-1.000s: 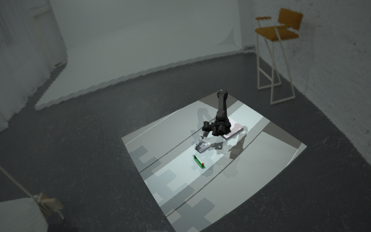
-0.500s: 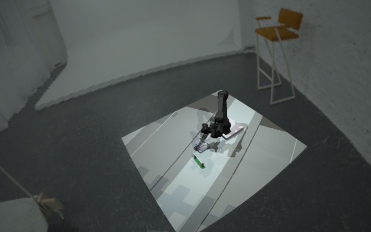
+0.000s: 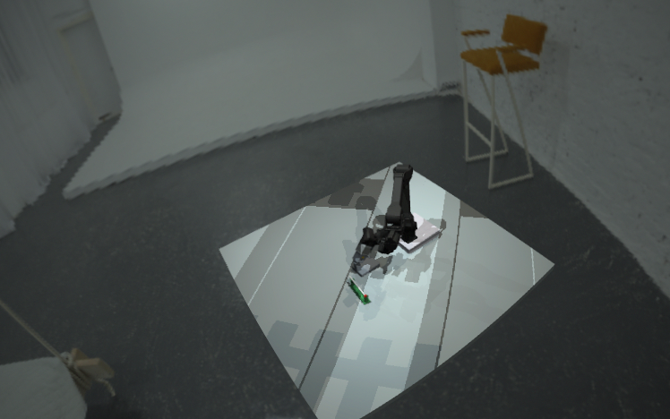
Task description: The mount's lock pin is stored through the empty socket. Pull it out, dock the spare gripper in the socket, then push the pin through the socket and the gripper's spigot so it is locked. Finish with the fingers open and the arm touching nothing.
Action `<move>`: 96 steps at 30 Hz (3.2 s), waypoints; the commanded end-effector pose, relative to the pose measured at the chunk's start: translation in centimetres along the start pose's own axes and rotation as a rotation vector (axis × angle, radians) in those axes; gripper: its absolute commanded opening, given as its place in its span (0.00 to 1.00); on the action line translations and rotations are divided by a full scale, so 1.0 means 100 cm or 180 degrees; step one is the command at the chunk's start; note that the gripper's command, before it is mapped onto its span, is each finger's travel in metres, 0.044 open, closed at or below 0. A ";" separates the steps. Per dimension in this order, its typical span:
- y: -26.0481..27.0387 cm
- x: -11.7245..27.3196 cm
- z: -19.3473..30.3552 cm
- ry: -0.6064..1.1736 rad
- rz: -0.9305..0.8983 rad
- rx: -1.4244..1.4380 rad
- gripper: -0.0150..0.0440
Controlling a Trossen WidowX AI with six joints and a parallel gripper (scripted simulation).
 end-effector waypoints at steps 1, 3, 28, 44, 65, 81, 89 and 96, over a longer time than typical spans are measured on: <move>-0.002 -0.004 -0.003 0.0022 0.0045 -0.0008 0.25; -0.002 -0.006 -0.005 0.0022 0.0045 -0.0007 0.25; 0.000 -0.005 -0.003 0.0027 0.0030 0.0024 0.79; 0.001 0.007 0.009 0.0048 0.0013 0.0079 1.00; 0.006 0.038 0.038 0.0133 -0.0007 0.0266 1.00; 0.004 0.052 0.061 -0.0141 -0.0079 0.0316 1.00; -0.011 0.058 0.070 -0.0274 -0.0106 0.0317 1.00; -0.024 0.064 0.077 -0.0358 -0.0113 0.0316 1.00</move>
Point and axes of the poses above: the point midway between the two fingers, 35 mm back from their tips, its own x axis back along the fingers, its own y axis across the jaws, z = x × y, the point moved 5 cm from there along x, back along the fingers, and after that the axes turned 3 degrees about -x, right-handed, at the moved point
